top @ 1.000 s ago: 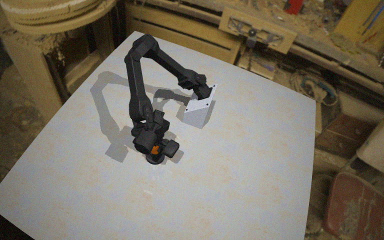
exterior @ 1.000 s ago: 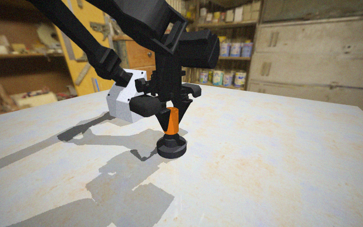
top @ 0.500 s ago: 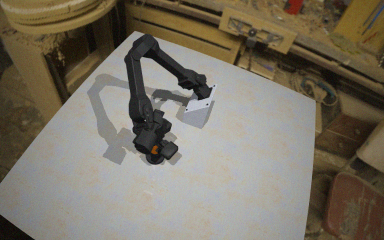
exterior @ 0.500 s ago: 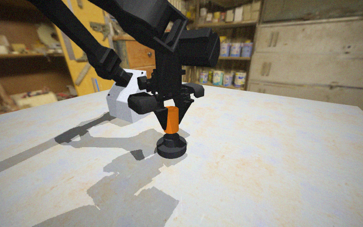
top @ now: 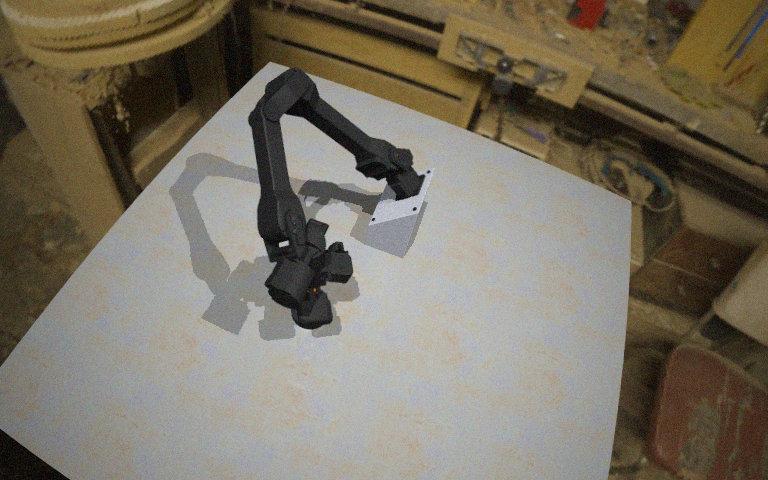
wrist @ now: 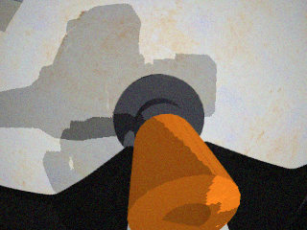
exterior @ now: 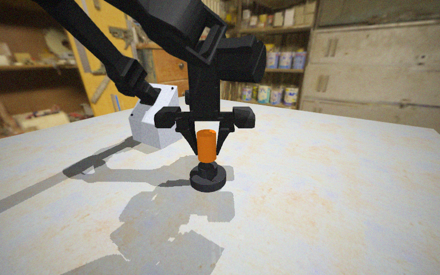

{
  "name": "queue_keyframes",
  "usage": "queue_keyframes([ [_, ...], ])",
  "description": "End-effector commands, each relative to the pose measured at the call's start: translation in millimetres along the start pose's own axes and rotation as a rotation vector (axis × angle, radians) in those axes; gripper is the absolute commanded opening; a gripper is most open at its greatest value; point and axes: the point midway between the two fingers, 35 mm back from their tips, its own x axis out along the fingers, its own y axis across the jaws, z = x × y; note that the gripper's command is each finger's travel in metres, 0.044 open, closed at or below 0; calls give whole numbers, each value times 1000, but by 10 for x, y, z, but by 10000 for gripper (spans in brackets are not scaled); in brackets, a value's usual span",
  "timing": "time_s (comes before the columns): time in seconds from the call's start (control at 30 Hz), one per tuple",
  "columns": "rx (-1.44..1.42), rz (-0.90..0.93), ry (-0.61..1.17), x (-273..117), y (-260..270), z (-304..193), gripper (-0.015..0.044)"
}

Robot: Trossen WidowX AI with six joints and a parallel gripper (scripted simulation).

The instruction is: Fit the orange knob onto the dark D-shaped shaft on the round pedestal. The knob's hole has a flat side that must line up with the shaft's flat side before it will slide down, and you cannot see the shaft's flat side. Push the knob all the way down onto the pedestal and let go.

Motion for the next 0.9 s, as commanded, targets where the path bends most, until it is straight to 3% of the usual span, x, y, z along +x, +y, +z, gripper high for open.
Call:
queue_keyframes([
  [0.0, 561, -4, 4, 8, -5, 3, 0],
  [0.5, 1543, -6, 1, -23, -12, 3, 0],
  [0.87, 2054, -6, 0, -43, -11, 2, 0],
])
